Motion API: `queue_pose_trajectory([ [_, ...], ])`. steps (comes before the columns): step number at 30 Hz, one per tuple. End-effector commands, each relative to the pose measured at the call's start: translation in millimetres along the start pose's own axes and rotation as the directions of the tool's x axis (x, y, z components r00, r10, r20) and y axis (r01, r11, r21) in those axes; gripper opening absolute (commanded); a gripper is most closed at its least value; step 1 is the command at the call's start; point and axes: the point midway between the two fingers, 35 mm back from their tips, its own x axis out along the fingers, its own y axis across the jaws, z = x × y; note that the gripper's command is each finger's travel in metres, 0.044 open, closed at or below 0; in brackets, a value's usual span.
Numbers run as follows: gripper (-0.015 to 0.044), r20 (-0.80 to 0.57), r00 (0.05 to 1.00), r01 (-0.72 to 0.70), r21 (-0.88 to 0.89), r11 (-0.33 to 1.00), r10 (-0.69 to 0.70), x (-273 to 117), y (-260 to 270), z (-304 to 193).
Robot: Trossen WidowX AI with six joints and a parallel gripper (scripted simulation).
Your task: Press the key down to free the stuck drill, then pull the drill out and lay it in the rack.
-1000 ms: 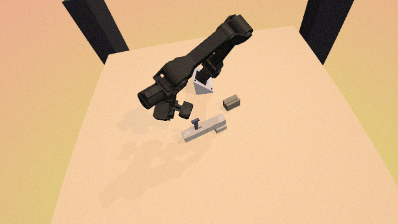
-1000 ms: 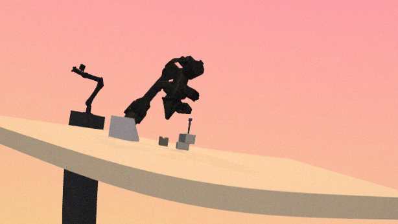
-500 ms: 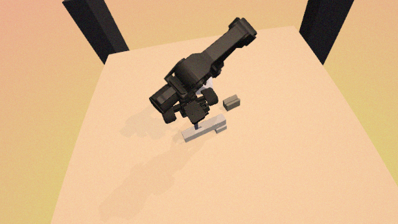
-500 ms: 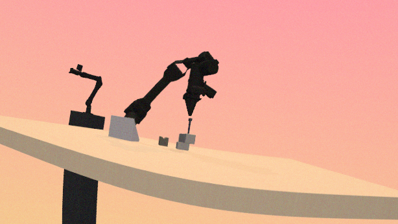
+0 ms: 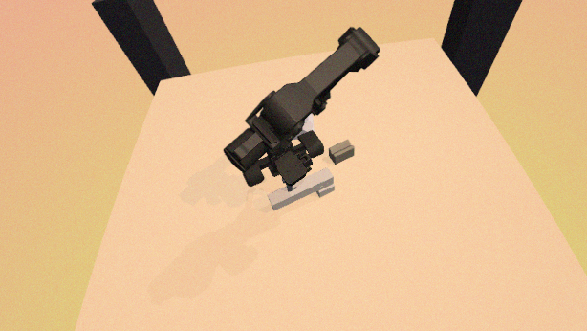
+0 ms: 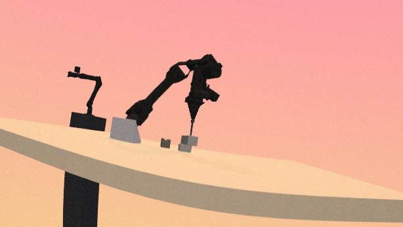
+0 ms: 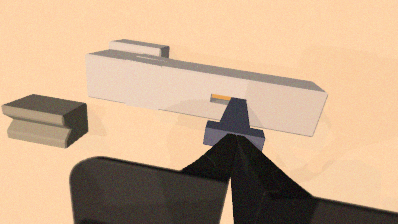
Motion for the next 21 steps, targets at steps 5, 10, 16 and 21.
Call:
queue_pose_trajectory([
  [5, 0.0000, 0.004, 1.000, -0.003, 0.000, 1.000, 0.003, 4.5, 0.5, 0.6],
  [10, 0.0000, 0.004, 1.000, -0.003, 0.000, 1.000, 0.003, 6.6, -0.2, 0.0],
  [16, 0.0000, 0.004, 1.000, -0.003, 0.000, 1.000, 0.003, 9.2, -0.8, -0.5],
  [21, 0.0000, 0.004, 1.000, -0.003, 0.000, 1.000, 0.003, 11.1, -1.1, -0.9],
])
